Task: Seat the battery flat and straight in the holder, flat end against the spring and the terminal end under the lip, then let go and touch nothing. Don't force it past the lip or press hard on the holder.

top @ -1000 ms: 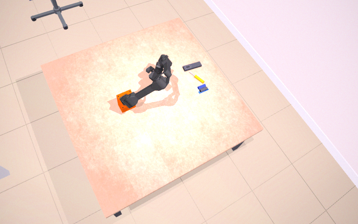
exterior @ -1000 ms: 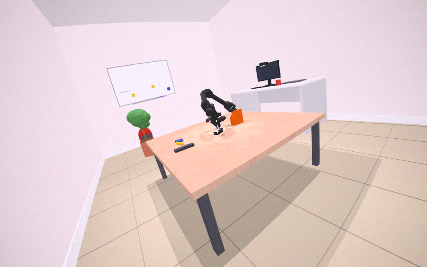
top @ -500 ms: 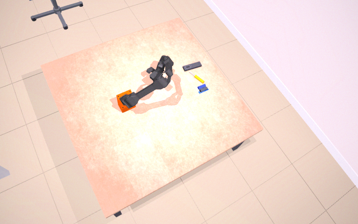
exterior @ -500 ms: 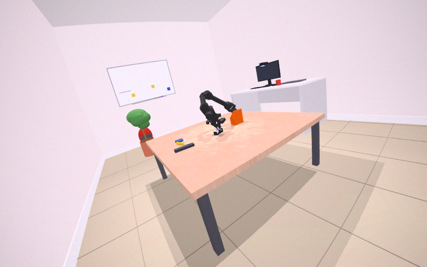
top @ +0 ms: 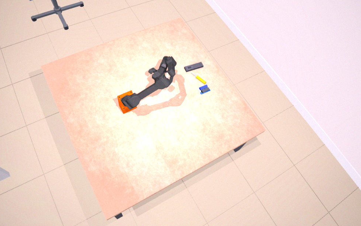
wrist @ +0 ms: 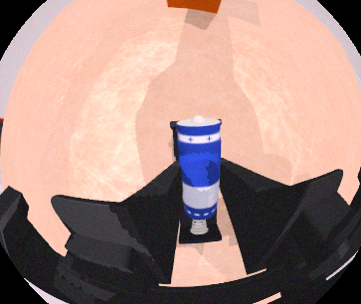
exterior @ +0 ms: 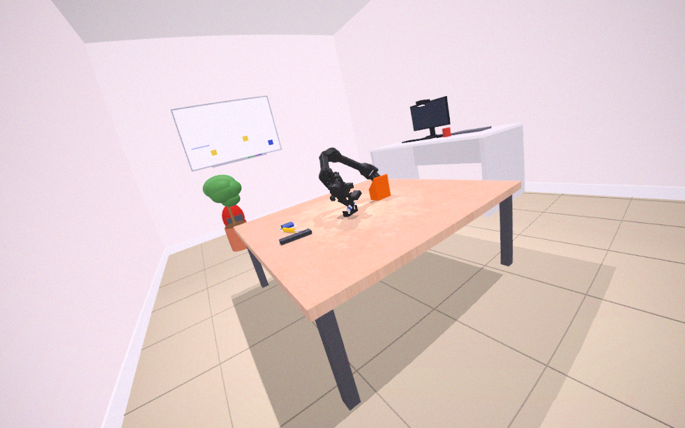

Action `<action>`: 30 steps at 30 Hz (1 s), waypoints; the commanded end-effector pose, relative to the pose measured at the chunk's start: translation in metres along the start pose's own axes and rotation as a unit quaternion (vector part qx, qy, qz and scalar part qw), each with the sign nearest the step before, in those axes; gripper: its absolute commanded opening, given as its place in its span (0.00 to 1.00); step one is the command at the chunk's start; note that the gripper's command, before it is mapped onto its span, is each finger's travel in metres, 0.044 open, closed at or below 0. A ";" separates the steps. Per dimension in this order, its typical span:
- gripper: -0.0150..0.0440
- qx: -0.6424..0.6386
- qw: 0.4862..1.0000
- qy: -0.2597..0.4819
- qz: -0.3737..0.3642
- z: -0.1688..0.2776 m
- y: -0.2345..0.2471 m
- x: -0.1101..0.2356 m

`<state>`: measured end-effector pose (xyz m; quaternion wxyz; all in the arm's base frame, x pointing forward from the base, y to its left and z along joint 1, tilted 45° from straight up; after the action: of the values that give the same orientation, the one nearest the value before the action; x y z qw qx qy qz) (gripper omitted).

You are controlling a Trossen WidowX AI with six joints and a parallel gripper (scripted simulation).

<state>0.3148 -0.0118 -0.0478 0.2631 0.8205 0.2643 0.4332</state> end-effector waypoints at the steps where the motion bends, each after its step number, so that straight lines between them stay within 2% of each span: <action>1: 0.40 -0.005 1.000 -0.011 0.003 0.003 0.001 -0.001; 20: 0.40 -0.004 0.998 -0.065 0.003 0.013 0.001 -0.006; 30: 0.40 -0.004 0.998 -0.067 0.003 0.017 0.001 -0.006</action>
<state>0.3241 -0.0197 -0.0581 0.2797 0.8479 0.2454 0.3777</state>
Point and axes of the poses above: the point midway between the two fingers, 35 mm back from their tips, its own x axis back along the fingers, its own y axis across the jaws, z = x × y, the point moved 4 cm from there along x, back along the fingers, and after that the axes turned 1 degree about x, right-handed, at the moved point
